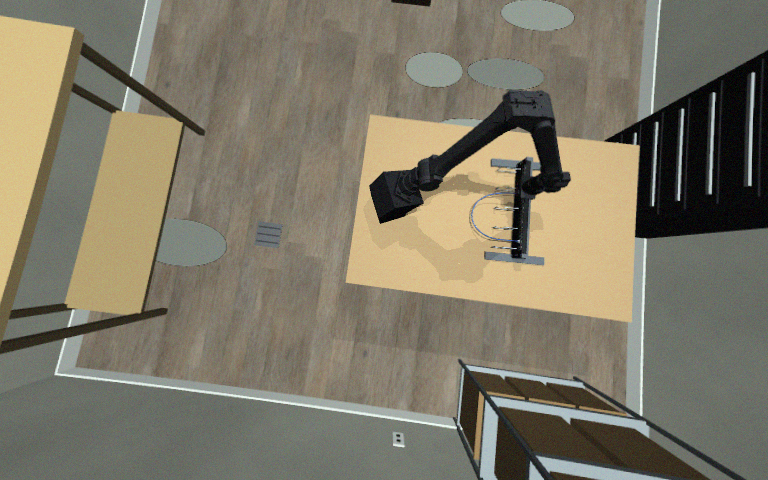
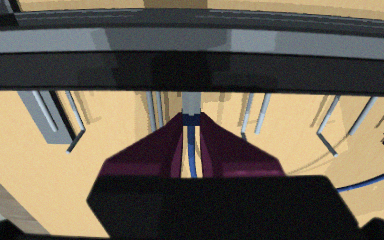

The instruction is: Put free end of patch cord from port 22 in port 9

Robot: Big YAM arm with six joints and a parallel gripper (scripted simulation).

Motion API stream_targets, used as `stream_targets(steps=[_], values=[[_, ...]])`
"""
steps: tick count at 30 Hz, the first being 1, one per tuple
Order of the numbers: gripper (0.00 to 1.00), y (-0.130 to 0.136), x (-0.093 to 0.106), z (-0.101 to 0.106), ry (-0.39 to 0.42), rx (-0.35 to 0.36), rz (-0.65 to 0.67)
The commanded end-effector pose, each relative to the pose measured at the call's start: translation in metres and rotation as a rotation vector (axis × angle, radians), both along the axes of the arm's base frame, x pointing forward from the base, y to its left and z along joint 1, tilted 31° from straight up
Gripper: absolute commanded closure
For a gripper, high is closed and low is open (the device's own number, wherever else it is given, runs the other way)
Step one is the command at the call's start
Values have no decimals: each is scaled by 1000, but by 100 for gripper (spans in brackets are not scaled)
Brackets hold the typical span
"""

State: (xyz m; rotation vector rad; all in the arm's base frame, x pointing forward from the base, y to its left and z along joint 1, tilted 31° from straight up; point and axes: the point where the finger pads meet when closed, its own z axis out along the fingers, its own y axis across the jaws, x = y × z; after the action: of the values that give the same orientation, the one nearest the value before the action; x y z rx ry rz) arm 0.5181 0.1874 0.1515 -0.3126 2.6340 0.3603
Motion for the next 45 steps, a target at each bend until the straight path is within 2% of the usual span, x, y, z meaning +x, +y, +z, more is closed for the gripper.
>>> stream_targets(steps=[1,20,45], values=[[100,-8,13,3,-21,2,-25],[100,4,16,9,-28,7,-9],[100,6,21,13,-31,9,-11]])
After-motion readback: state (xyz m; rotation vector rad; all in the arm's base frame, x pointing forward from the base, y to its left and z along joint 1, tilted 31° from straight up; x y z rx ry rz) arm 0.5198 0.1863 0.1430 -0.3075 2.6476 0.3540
